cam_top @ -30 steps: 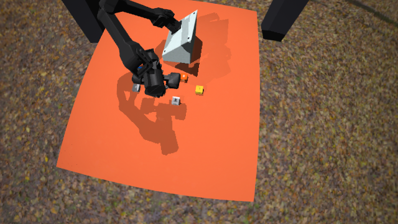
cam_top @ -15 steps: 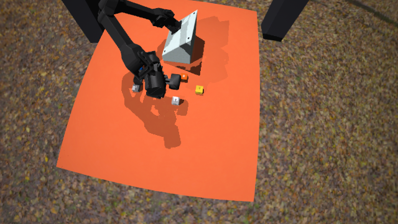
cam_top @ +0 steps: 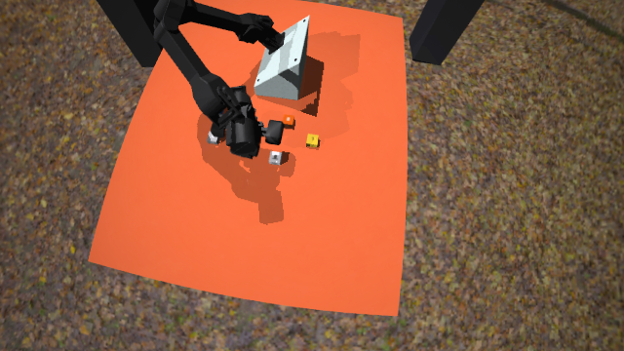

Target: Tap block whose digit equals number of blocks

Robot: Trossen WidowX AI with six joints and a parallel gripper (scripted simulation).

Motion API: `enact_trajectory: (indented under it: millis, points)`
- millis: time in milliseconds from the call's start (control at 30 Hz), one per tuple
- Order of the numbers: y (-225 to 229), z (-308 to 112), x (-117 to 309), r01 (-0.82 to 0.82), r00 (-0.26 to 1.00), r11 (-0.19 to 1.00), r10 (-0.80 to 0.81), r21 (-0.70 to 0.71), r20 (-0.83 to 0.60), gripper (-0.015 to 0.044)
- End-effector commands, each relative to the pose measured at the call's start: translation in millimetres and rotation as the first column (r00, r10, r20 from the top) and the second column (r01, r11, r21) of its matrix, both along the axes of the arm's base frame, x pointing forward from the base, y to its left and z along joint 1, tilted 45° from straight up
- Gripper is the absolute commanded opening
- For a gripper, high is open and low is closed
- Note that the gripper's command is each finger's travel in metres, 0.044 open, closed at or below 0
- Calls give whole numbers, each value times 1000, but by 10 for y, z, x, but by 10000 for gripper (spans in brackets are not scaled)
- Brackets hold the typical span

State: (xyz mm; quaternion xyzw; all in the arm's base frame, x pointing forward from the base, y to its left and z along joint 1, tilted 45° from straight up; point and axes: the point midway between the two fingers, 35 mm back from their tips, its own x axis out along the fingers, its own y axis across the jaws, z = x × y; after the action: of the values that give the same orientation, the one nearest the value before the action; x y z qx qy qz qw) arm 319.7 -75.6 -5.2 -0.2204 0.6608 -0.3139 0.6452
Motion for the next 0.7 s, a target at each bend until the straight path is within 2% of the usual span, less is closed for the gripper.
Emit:
enact_trajectory:
  millis: [0,233,467,533,667]
  points:
    - [-41,-41,-22,-3,1000,1000,3,-5,-7,20]
    - [-69,-67,-27,-3,1000,1000,3,-5,-7,20]
    - [144,145,-3,-3,1000,1000,3,-4,-7,20]
    - [263,97,22,-7,1000,1000,7,5,-5,72]
    - [970,-187,54,-17,1000,999,18,41,-1,178]
